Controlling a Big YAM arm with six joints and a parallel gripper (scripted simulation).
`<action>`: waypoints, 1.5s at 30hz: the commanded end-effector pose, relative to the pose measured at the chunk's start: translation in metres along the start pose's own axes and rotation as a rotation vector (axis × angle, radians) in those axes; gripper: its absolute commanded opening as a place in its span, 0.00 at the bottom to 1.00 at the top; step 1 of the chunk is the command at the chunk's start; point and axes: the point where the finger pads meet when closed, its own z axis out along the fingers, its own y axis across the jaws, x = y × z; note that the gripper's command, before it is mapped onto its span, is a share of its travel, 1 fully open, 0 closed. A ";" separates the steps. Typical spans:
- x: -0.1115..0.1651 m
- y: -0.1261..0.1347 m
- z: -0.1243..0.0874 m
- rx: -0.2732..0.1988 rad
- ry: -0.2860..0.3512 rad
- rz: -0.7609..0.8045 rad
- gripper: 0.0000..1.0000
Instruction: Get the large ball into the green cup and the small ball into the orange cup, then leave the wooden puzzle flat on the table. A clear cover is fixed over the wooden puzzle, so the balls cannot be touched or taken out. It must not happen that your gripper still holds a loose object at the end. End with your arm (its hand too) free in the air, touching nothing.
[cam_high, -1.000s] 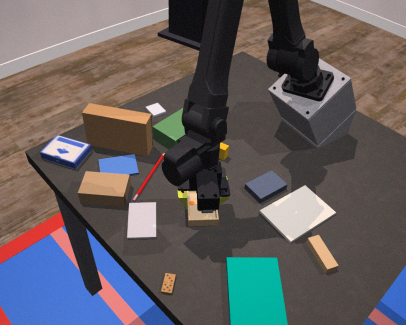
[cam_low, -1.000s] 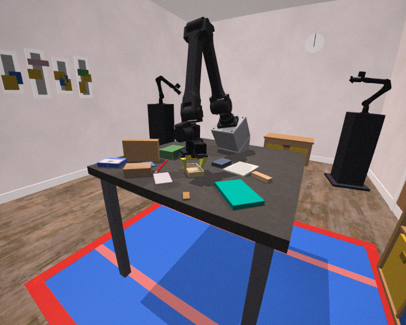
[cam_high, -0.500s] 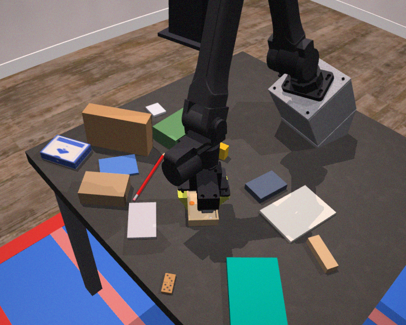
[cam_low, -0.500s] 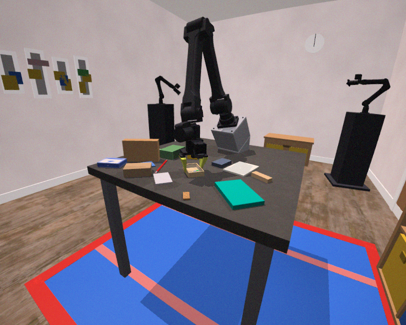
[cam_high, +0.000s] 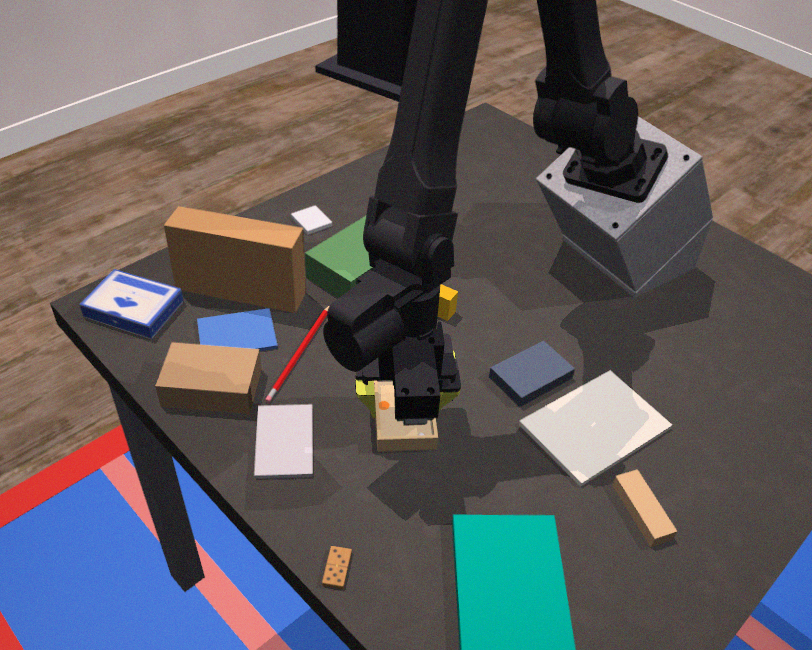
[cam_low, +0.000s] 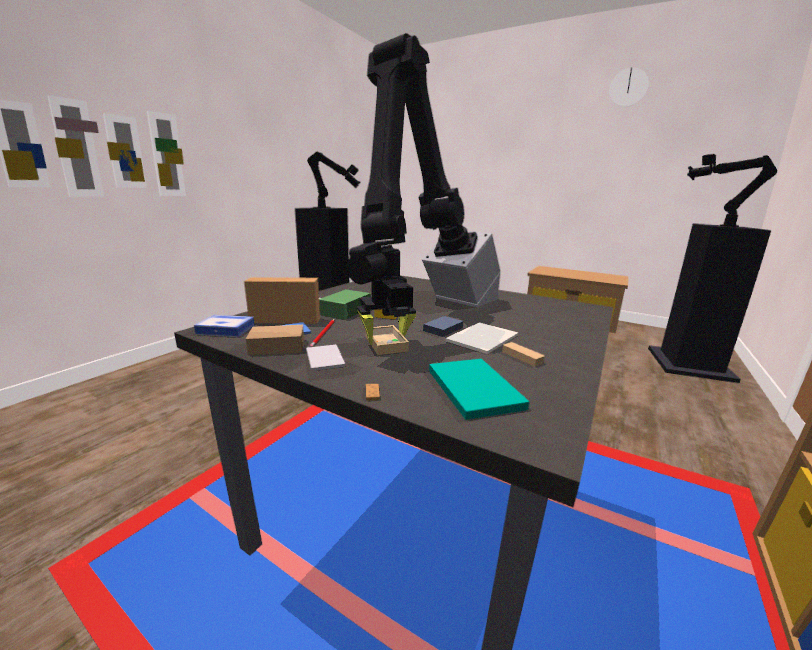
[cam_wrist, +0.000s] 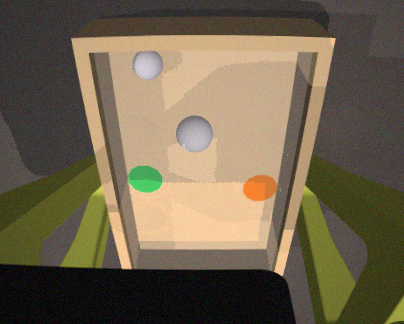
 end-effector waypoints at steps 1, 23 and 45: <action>-0.002 -0.004 -0.010 0.014 -0.014 -0.012 0.69; -0.007 -0.002 -0.044 0.014 -0.023 -0.001 0.69; -0.017 -0.018 -0.084 0.040 -0.045 0.010 0.69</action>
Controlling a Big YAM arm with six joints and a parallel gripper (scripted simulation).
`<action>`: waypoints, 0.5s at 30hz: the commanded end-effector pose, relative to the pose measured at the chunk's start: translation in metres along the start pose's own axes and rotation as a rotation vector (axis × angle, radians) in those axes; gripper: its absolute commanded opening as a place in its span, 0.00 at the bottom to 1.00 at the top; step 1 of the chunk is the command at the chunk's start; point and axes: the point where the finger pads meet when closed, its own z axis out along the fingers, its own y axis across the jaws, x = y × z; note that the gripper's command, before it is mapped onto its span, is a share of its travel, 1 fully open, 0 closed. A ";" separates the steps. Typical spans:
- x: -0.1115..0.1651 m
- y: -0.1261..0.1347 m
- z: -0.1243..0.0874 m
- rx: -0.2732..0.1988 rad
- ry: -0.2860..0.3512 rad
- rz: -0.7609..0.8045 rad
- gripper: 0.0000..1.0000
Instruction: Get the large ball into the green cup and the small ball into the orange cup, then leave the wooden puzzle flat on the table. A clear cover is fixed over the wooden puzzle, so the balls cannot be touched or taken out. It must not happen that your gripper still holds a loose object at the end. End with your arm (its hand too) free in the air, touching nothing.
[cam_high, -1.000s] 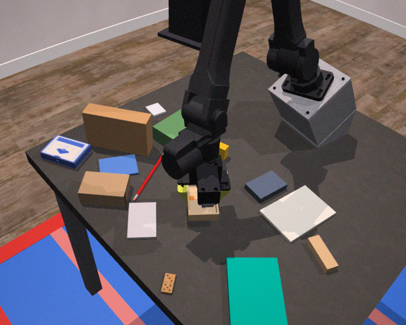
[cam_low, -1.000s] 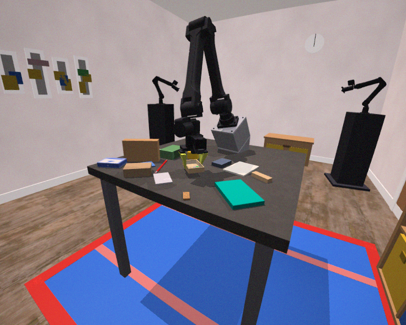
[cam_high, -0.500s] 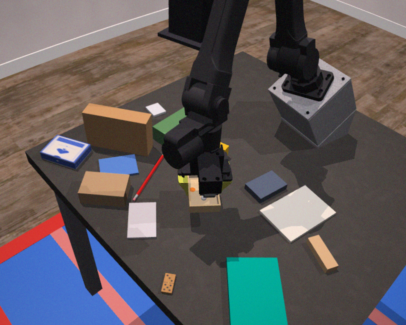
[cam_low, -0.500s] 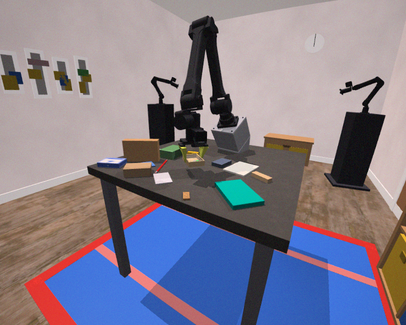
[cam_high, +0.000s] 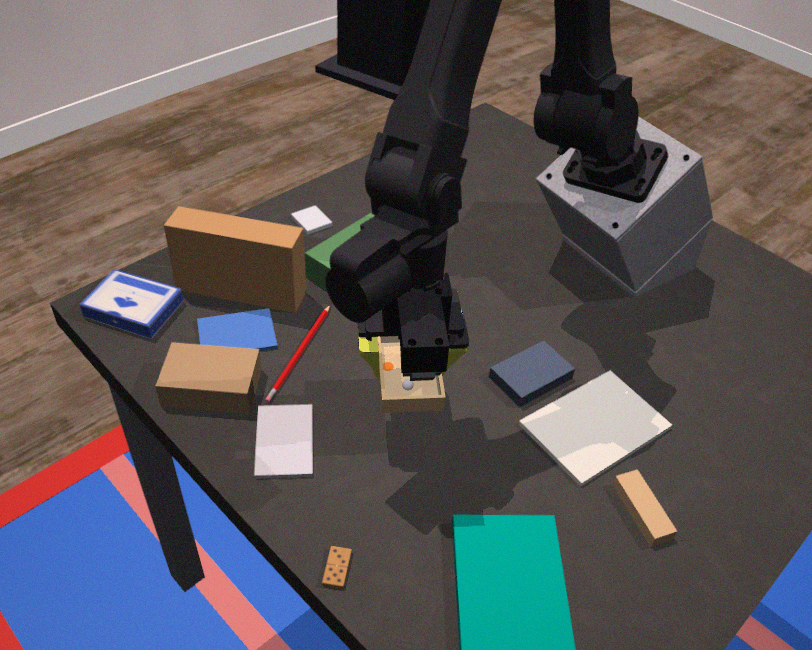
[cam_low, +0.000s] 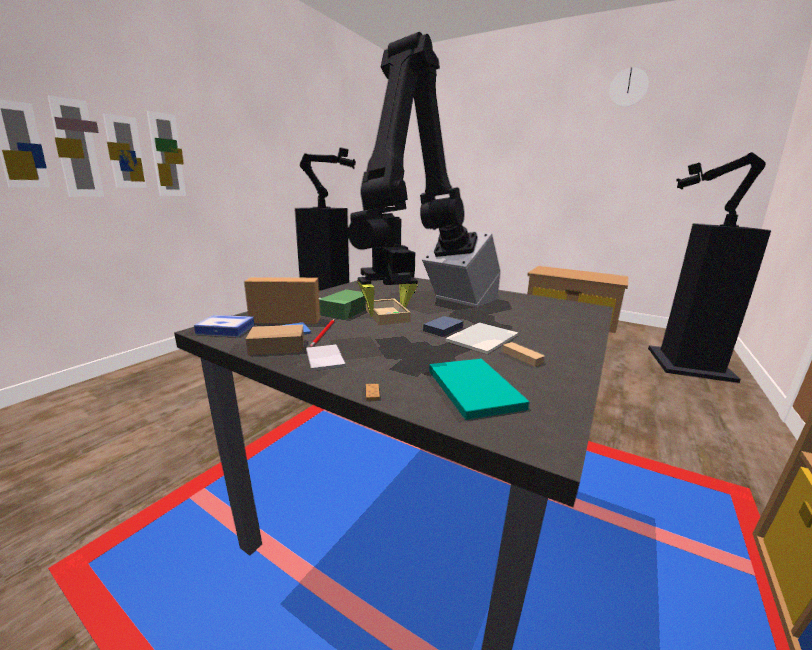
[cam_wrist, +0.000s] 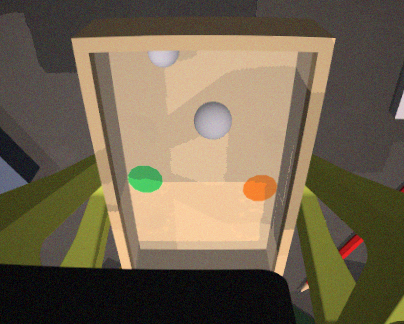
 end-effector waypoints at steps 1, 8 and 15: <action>-0.020 -0.020 -0.019 0.040 -0.043 0.019 0.69; -0.022 -0.021 -0.020 0.045 -0.049 0.020 0.69; -0.021 -0.021 -0.020 0.044 -0.048 0.020 0.69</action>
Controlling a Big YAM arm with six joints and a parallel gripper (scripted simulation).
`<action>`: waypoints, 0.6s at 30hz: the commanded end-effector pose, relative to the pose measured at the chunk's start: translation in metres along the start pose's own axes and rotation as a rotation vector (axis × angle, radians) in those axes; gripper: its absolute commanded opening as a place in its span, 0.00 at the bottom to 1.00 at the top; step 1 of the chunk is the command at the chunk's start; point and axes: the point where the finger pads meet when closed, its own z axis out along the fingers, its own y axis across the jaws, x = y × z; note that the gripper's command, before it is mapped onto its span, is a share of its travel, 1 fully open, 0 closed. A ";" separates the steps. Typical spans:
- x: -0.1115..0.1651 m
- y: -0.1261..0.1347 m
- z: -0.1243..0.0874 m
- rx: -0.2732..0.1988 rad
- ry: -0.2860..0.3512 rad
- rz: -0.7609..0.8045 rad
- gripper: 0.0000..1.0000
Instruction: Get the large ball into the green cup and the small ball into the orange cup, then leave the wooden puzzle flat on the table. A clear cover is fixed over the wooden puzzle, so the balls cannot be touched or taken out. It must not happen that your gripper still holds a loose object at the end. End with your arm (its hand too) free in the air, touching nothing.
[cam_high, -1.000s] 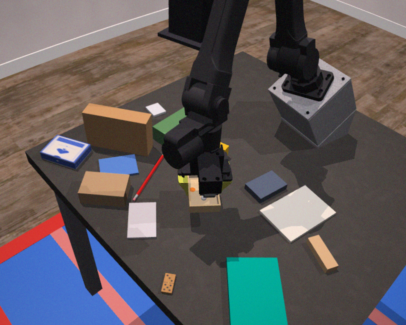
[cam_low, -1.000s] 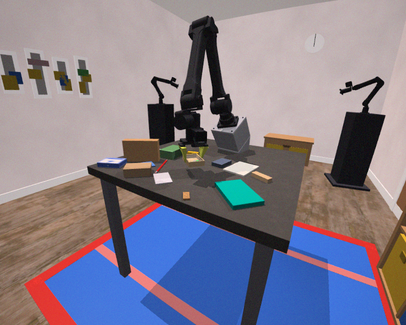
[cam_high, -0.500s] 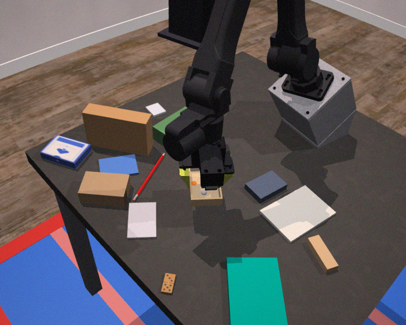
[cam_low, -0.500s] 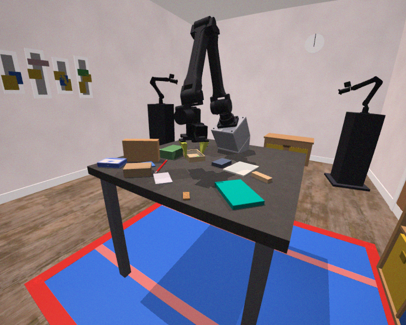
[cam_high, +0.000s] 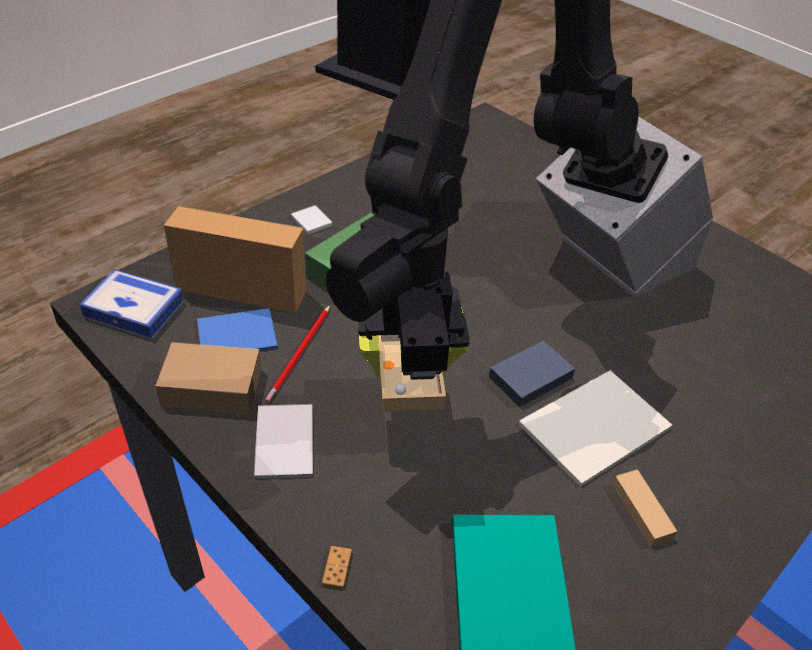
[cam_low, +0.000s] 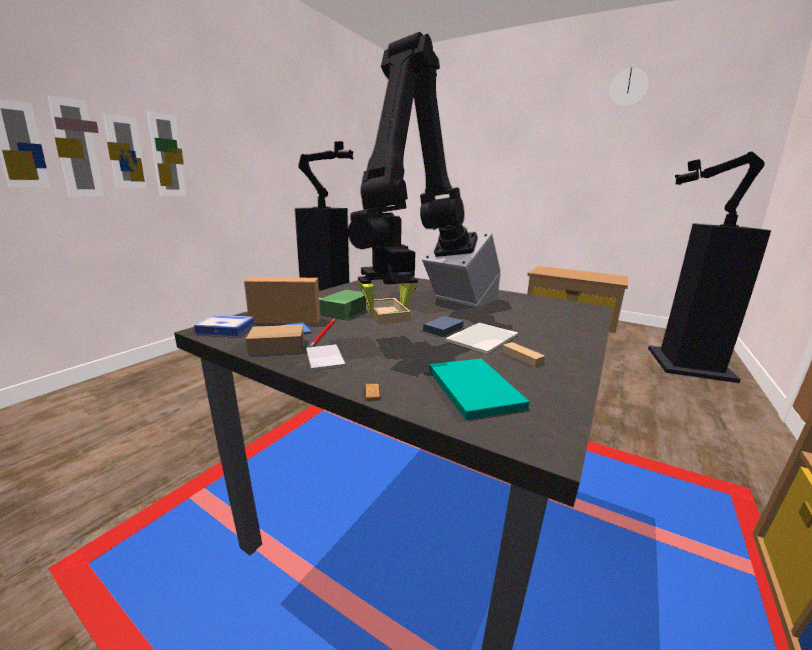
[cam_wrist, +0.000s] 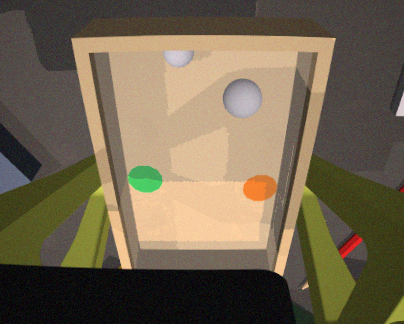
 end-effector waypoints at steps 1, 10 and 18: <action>-0.022 -0.021 -0.019 0.046 -0.051 0.018 0.69; -0.022 -0.021 -0.019 0.046 -0.051 0.018 0.69; -0.020 -0.014 -0.010 0.022 0.013 0.009 0.69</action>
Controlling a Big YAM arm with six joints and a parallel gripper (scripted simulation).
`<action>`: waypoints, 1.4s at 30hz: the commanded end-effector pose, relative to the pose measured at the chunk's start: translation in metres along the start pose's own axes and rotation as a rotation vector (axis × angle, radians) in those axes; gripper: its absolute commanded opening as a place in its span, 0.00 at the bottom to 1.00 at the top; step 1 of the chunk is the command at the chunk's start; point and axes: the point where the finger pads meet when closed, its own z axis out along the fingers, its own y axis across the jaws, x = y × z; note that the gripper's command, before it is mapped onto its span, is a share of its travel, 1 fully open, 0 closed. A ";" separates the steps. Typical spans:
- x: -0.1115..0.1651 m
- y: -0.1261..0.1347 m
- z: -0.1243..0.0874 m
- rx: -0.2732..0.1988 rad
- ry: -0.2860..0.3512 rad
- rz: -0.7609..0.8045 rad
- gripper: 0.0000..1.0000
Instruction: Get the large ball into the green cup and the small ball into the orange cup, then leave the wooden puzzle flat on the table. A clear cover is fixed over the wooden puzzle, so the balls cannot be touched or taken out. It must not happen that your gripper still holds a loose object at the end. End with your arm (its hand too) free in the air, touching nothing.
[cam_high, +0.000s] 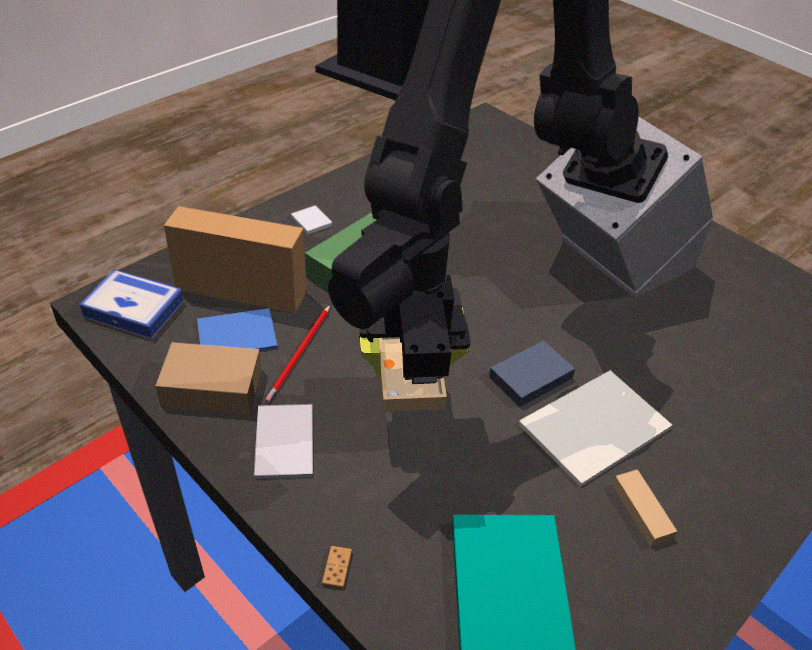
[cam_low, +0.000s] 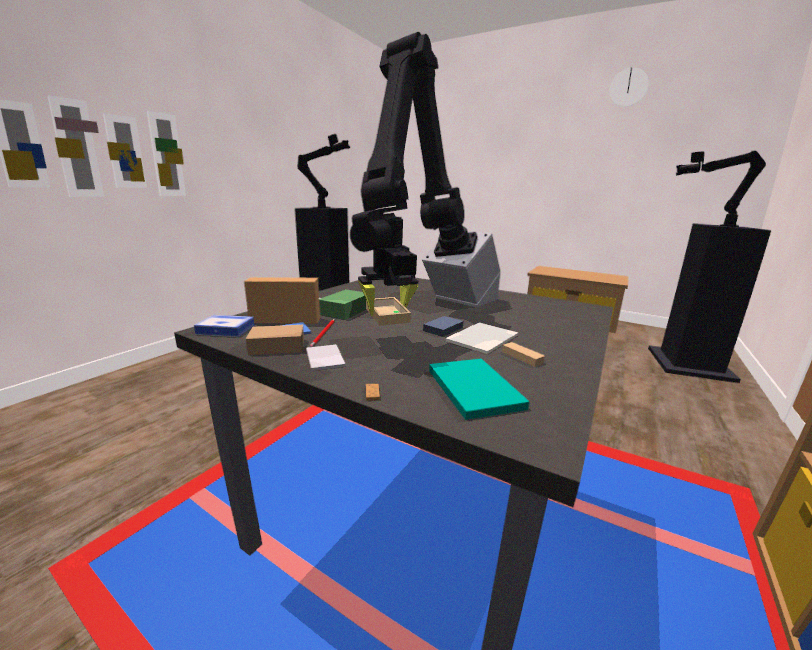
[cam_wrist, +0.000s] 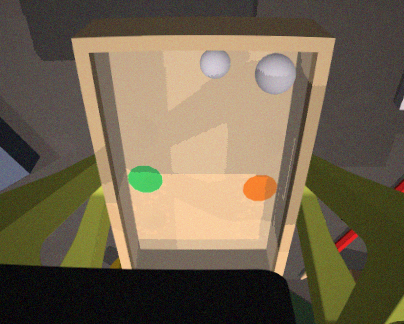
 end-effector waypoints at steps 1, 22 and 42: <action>-0.023 -0.018 -0.017 0.030 -0.044 0.020 0.69; -0.012 -0.007 -0.008 0.009 -0.063 -0.003 0.69; -0.021 -0.017 -0.009 -0.176 -0.006 0.007 0.69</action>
